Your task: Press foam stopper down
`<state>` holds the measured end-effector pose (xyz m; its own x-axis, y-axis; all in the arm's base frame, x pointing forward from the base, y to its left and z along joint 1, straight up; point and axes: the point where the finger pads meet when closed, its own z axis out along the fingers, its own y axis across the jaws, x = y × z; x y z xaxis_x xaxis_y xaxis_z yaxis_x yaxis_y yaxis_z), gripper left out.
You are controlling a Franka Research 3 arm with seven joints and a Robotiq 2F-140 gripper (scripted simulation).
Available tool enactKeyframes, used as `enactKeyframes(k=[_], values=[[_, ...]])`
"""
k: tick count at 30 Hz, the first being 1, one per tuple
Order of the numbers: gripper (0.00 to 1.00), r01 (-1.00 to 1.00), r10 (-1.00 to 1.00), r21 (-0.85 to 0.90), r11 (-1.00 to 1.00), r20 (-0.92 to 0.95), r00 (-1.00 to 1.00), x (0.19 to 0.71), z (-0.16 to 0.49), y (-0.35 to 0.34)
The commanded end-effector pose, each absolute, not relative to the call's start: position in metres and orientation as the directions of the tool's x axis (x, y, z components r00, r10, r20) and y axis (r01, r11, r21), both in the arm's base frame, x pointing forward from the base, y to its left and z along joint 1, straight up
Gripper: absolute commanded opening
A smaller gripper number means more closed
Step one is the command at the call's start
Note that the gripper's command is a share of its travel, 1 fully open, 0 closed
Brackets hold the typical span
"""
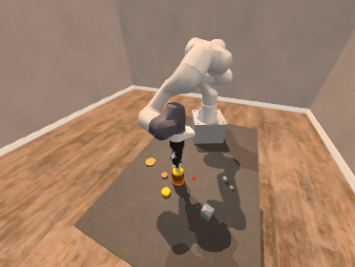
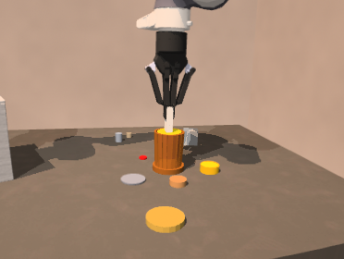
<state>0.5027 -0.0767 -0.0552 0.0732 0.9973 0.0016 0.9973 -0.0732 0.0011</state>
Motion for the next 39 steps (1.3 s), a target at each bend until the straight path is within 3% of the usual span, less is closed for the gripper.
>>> enactKeyframes(k=[1,39], values=[[0.0,0.998,0.998,0.0,-0.067,-0.001,0.067,0.502,-0.059,-0.078],[0.0,0.998,0.998,0.0,-0.067,-0.001,0.067,0.504,-0.007,-0.078]])
